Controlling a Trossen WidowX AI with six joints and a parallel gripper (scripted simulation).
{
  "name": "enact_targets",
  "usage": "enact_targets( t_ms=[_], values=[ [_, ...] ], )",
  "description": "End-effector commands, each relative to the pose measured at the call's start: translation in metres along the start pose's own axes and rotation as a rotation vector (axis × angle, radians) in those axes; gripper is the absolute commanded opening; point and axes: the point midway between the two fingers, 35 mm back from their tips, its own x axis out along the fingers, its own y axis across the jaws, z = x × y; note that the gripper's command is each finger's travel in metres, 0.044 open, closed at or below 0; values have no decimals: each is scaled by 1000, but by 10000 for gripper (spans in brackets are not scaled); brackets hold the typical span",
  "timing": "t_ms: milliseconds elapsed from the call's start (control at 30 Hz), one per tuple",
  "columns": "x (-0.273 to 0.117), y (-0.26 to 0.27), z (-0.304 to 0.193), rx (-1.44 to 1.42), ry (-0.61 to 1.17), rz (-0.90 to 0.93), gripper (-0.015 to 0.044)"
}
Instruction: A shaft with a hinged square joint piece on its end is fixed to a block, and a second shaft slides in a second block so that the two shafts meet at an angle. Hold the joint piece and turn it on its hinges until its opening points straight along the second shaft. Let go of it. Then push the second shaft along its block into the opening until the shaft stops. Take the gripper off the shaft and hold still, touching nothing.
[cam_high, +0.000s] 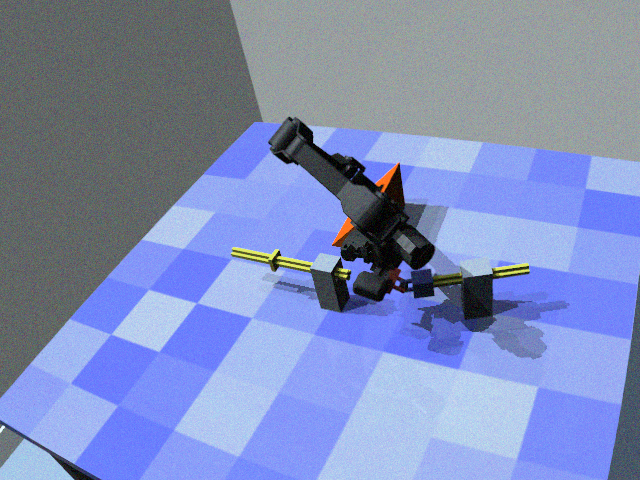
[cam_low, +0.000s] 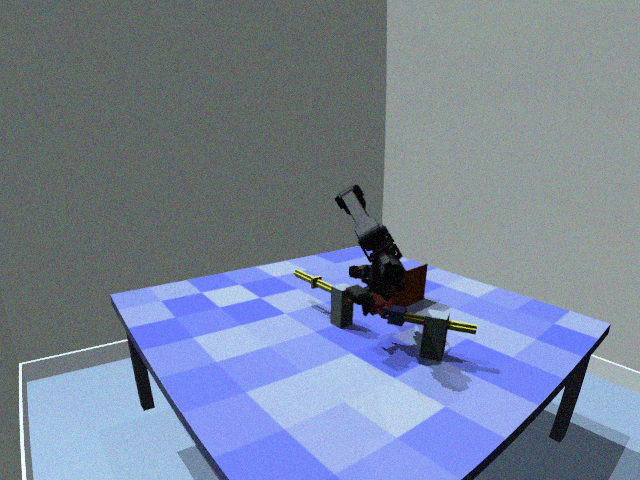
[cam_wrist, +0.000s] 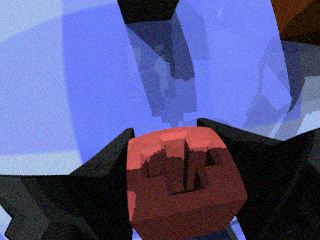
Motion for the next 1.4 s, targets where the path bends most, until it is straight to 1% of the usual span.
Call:
enact_targets(
  t_ms=[0, 900, 933, 967, 1133, 1300, 1333, 1367],
  values=[
    [0, 0, 0, -4, -1, 1, 182],
    [0, 0, 0, -4, -1, 1, 182],
    [0, 0, 0, 0, 0, 0, 156],
    [0, 0, 0, 0, 0, 0, 147],
    [0, 0, 0, 0, 0, 0, 147],
    [0, 0, 0, 0, 0, 0, 16],
    [0, 0, 0, 0, 0, 0, 0],
    [0, 0, 0, 0, 0, 0, 0]
  ],
)
